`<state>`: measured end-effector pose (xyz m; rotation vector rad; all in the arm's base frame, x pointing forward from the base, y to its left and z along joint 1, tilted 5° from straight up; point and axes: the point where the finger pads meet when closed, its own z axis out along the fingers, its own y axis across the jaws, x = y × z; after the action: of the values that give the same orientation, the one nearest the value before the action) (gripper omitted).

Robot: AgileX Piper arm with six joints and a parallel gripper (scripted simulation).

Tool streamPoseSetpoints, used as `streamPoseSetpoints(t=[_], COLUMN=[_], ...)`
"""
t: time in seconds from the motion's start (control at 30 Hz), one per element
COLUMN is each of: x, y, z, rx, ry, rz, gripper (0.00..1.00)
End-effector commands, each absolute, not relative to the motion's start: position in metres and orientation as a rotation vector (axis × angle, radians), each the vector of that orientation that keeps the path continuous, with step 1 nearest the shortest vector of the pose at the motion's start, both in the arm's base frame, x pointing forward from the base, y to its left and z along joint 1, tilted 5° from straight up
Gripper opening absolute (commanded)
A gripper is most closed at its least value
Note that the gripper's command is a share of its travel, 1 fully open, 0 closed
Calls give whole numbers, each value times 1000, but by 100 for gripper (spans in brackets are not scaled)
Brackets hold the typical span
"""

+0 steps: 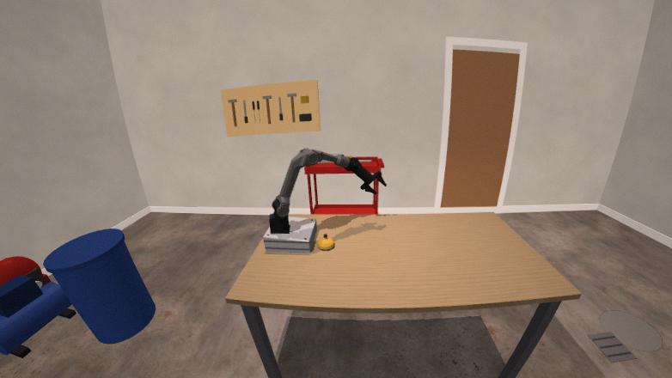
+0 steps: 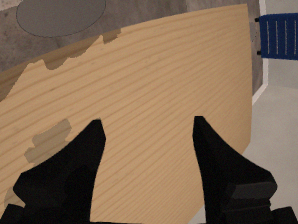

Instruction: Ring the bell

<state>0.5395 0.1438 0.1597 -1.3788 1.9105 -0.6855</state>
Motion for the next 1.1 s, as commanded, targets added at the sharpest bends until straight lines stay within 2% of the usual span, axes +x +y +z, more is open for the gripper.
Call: streamPoseSetpoints(t=[0.0, 0.63, 0.9, 1.03, 1.07], x=[540, 534, 446, 377, 377], y=[144, 130, -1, -47, -47], z=[161, 159, 133, 117, 117], rx=[-1377, -1334, -730, -305, -305], ry=[1909, 1962, 2511, 2739, 2739], rz=[-686, -673, -497, -371, -371], gripper=[100, 100, 100, 100, 100])
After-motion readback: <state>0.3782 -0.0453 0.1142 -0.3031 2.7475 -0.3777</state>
